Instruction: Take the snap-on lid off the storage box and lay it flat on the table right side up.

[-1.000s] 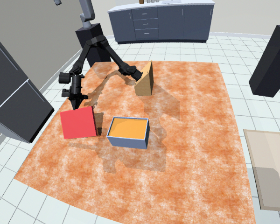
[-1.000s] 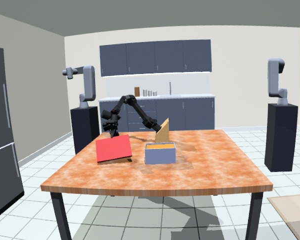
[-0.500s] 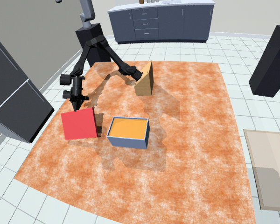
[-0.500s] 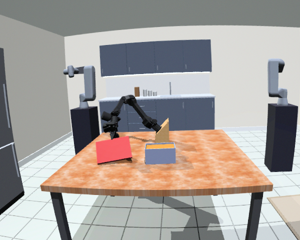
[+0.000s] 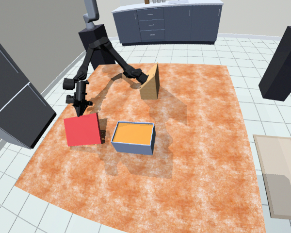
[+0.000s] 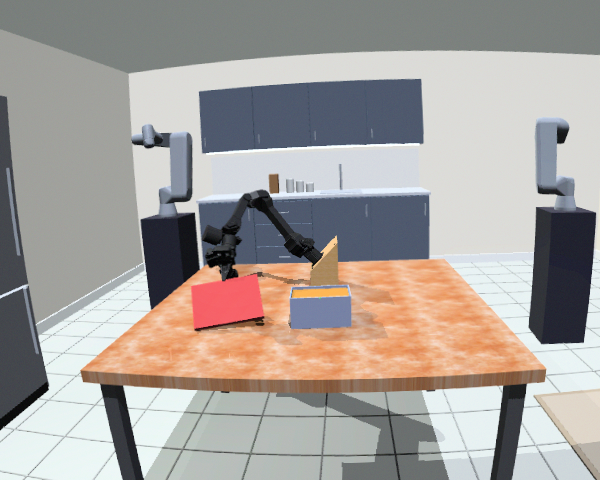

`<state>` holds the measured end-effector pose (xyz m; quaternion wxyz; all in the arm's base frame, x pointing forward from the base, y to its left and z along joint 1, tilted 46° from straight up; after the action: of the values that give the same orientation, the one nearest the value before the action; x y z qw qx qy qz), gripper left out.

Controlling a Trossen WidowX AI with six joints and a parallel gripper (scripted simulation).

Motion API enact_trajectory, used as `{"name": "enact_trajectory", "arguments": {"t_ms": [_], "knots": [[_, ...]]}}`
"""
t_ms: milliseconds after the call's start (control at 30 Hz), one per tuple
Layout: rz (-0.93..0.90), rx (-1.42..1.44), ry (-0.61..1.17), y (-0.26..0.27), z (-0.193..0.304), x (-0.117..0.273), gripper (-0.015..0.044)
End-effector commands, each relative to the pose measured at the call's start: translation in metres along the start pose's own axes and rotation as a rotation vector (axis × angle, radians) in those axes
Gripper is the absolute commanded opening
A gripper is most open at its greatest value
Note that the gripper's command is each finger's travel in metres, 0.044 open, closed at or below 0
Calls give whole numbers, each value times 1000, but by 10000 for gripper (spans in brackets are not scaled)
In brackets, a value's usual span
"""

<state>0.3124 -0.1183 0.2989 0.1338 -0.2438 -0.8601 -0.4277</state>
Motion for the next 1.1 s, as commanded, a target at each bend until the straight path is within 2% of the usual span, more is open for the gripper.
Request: {"name": "enact_trajectory", "arguments": {"t_ms": [0, 1067], "knots": [[-1, 3, 4, -3, 0, -3, 0], [-1, 4, 3, -22, -4, -19, 0]]}}
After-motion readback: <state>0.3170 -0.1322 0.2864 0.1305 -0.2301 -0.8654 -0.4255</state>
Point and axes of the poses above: the point midway between the two fingers, 35 mm back from their tips, its own x axis back along the fingers, its own y axis across the jaws, z = x × y, the point moved 7 cm from there along x, back along the fingers, and after that the axes turned 12 degrees about -x, right-handed, at the moved point
